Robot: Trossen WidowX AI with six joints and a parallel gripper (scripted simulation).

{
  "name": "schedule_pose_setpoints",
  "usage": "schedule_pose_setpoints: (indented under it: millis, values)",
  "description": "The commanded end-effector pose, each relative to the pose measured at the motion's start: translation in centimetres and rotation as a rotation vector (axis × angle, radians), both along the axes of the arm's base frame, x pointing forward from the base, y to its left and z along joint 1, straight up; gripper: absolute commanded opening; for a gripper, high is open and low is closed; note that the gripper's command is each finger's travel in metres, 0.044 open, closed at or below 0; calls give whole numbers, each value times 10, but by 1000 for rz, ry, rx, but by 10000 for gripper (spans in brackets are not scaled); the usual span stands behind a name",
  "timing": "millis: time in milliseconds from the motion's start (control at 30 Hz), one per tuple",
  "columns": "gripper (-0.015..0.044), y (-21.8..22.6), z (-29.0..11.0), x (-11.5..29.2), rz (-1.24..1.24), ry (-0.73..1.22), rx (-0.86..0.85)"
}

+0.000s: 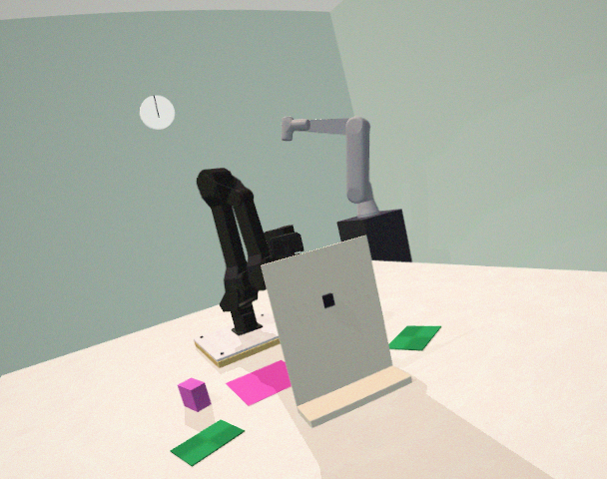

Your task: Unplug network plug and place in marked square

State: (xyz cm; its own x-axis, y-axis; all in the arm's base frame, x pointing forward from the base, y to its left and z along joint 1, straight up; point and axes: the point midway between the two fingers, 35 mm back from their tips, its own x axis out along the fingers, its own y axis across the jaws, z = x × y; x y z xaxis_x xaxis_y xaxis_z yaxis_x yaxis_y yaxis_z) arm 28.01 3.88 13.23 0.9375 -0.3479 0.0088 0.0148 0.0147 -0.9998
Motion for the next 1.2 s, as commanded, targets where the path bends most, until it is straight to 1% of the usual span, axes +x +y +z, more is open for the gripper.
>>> schedule_pose_setpoints:
  millis: [0, 167, 367, 1167]
  values:
    - [156, 0, 1, 20, 3, -2, -5]
    - [156, -4, 1, 42, 3, -4, -5]
    - [156, -5, 1, 45, 3, -4, -5]
    - [156, -7, 4, 83, 3, -8, -5]
